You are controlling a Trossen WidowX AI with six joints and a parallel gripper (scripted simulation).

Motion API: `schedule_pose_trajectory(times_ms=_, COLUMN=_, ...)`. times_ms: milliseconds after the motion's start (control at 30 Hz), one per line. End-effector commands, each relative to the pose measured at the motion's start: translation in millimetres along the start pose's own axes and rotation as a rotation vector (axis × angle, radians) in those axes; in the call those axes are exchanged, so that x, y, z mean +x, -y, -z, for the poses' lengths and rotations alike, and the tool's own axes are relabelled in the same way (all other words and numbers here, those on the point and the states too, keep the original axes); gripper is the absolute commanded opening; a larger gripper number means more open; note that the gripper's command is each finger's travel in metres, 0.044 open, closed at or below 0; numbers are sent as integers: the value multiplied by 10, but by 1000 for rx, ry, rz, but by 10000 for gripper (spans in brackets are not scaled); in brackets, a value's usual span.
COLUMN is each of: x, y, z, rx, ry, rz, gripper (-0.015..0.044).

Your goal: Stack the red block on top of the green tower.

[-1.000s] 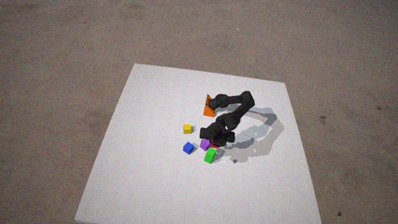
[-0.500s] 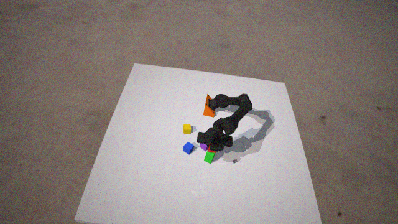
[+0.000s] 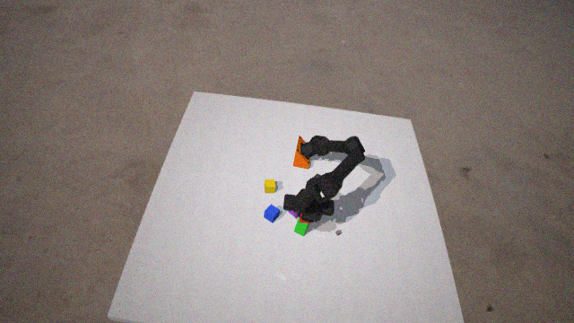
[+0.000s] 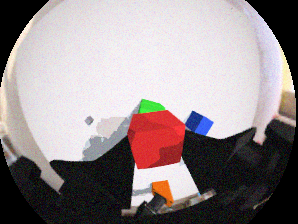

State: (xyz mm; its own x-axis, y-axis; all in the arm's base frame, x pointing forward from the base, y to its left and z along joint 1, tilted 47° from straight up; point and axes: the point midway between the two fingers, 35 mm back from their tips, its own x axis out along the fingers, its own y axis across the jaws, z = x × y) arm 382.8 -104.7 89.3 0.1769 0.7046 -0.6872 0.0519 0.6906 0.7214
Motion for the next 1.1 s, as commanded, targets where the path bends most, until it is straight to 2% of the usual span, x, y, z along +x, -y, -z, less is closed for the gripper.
schedule_pose_trajectory(times_ms=0, x=3, y=3, z=-3, rx=6, ry=5, rz=-2, gripper=0)
schedule_pose_trajectory(times_ms=400, x=-30, y=4, z=-4, rx=6, ry=5, rz=-2, gripper=0)
schedule_pose_trajectory(times_ms=933, x=3, y=4, z=0, rx=1, ry=1, rz=0, gripper=420)
schedule_pose_trajectory(times_ms=967, x=3, y=4, z=0, rx=1, ry=1, rz=0, gripper=440)
schedule_pose_trajectory(times_ms=1067, x=3, y=4, z=0, rx=1, ry=1, rz=0, gripper=440)
